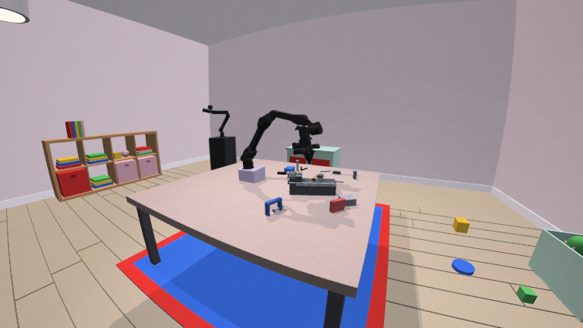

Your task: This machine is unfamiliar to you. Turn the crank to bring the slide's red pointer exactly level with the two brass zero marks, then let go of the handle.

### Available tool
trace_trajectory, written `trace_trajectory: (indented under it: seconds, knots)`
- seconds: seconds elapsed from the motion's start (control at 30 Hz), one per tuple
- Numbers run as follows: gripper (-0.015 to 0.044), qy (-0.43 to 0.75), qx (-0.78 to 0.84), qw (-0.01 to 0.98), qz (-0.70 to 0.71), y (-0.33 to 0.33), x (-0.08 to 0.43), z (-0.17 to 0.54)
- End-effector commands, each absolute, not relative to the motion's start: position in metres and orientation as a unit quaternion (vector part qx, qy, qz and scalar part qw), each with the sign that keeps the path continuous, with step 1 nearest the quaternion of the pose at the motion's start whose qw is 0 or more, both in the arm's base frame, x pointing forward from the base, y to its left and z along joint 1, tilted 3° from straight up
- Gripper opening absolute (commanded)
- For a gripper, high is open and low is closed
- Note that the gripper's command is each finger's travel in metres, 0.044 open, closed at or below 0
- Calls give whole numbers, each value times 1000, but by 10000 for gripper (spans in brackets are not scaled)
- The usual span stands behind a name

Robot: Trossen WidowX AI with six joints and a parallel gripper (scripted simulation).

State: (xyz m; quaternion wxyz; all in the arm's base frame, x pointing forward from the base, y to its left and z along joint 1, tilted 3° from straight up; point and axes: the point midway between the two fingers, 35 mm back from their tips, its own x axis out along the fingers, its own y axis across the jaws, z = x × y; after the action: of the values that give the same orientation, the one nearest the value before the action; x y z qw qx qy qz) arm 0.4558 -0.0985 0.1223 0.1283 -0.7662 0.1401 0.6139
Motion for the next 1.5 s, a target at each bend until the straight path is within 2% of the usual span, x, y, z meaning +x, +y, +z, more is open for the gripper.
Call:
trace_trajectory:
  seconds: [0.0, 0.37, 0.93, 0.97, 1.47]
  knots:
    - [0, 140, -766, 129, 614, -98, 456, 122]
    - [0, 140, -766, 128, 614, -99, 456, 122]
    - [440, 140, -766, 128, 614, -99, 456, 122]
    - [440, 140, -766, 128, 614, -99, 456, 122]
    - [46, 140, -766, 128, 614, -99, 456, 122]
